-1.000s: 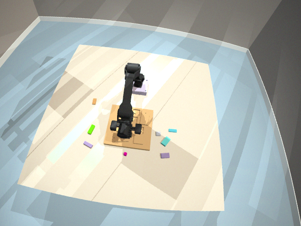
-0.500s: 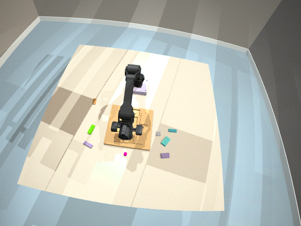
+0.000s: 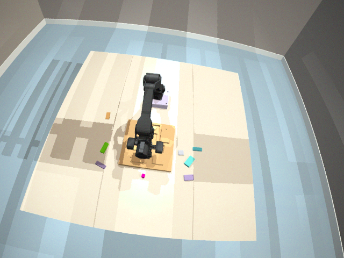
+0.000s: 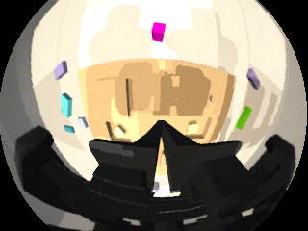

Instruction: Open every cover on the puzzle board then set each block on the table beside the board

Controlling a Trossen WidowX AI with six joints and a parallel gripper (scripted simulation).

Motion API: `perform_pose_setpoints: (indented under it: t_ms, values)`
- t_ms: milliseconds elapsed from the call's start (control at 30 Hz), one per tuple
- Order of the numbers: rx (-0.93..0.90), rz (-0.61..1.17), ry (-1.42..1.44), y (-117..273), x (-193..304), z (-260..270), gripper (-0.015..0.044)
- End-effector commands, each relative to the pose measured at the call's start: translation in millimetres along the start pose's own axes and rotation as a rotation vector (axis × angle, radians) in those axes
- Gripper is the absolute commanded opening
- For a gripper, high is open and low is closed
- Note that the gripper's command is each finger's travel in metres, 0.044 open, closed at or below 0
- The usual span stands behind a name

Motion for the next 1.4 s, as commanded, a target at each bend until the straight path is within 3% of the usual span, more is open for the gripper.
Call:
perform_pose_setpoints:
  t_ms: [0,567,1367]
  values:
    - [0.005,-0.009,-0.005,9,-1,-1,0.0]
    - [0.0,0.001,-0.041,22,2,2,0.0]
    - [0.002,0.002,-1.558,40,123,48,0.0]
Point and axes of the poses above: the point midway between the two fingers, 35 mm back from their tips, its own y axis back along the fingers, its own z axis across the jaws, x = y × z, the point moved 6 cm from there along y, back along the fingers, and after that the axes turned 11 degrees about y, right-handed, at the moved point
